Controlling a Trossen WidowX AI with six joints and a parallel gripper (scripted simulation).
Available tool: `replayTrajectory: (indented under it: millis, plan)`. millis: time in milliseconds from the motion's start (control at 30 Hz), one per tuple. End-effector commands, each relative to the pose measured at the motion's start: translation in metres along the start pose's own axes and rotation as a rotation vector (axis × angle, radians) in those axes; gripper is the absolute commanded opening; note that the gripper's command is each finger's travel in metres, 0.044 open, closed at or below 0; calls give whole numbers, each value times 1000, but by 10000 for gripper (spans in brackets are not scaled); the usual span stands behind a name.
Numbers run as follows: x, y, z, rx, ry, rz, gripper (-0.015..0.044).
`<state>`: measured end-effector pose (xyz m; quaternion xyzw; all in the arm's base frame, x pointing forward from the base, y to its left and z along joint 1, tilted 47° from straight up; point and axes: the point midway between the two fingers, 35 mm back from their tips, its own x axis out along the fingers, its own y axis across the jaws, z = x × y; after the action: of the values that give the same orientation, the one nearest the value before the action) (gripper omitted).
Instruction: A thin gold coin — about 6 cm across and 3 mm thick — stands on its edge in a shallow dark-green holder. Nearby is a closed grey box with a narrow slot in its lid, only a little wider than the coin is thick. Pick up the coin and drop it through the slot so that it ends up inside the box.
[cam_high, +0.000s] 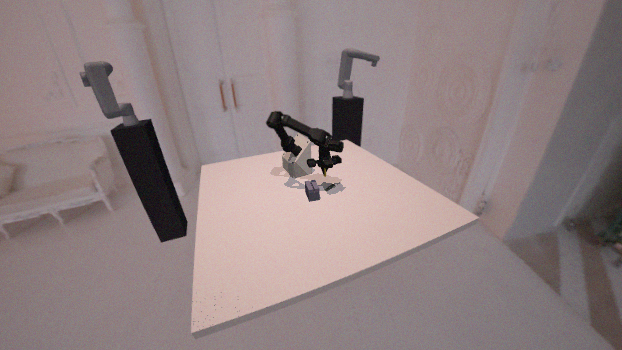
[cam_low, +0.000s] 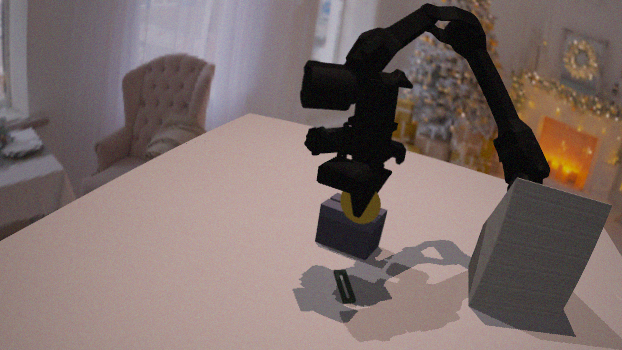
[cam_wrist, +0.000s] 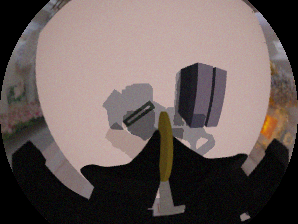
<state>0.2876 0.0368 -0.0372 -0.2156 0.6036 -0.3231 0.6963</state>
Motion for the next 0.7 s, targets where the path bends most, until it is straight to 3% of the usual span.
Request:
replayTrajectory:
  millis: [0,667]
  plan:
    - [-2,-10,6,-2,-6,-1,0]
    - [-2,-55,28,-2,-10,-8,0]
